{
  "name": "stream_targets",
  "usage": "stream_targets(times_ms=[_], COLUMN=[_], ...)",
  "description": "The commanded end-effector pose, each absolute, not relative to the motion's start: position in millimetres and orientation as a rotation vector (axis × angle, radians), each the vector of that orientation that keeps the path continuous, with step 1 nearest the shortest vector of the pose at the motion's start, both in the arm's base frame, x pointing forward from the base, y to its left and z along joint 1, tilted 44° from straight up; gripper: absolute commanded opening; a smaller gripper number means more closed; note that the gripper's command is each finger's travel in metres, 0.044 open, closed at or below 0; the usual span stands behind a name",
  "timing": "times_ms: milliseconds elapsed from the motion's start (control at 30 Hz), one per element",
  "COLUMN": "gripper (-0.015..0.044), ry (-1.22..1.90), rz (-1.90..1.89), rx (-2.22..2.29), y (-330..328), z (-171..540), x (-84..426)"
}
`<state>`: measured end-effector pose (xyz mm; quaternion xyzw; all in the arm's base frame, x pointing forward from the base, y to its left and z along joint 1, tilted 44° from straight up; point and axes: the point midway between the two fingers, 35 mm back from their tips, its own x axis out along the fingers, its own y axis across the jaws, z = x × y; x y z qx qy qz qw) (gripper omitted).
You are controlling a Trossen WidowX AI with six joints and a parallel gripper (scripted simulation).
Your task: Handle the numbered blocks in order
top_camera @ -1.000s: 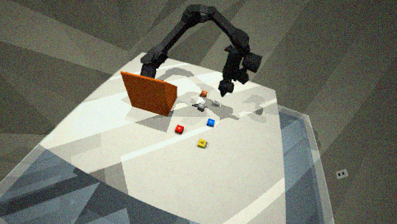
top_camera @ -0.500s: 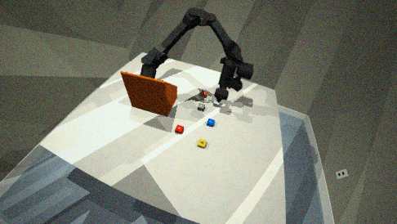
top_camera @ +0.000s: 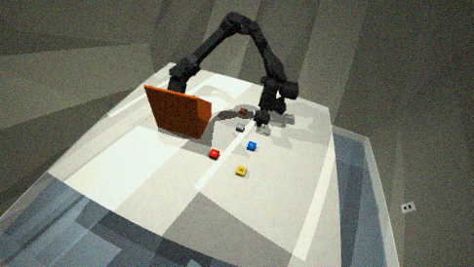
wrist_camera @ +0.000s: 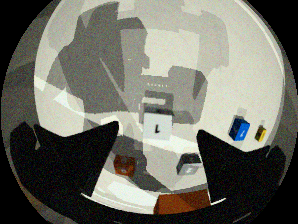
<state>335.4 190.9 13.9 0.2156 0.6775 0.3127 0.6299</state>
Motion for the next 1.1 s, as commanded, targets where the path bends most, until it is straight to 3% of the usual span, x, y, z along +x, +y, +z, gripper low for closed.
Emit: stream_targets(times_ms=[0, 400, 767, 1067], gripper=[0.04, 0.04, 0.012, 0.012], ry=[1.556, 1.556, 1.556, 1.556], rz=[0.714, 0.715, 0.715, 0.715], rx=[0.502, 0.503, 0.503, 0.503], y=[195.2, 206.6, 206.6, 206.6], z=[9.0, -2.6, -2.6, -2.6], x=[334.0, 331.5, 331.5, 331.5])
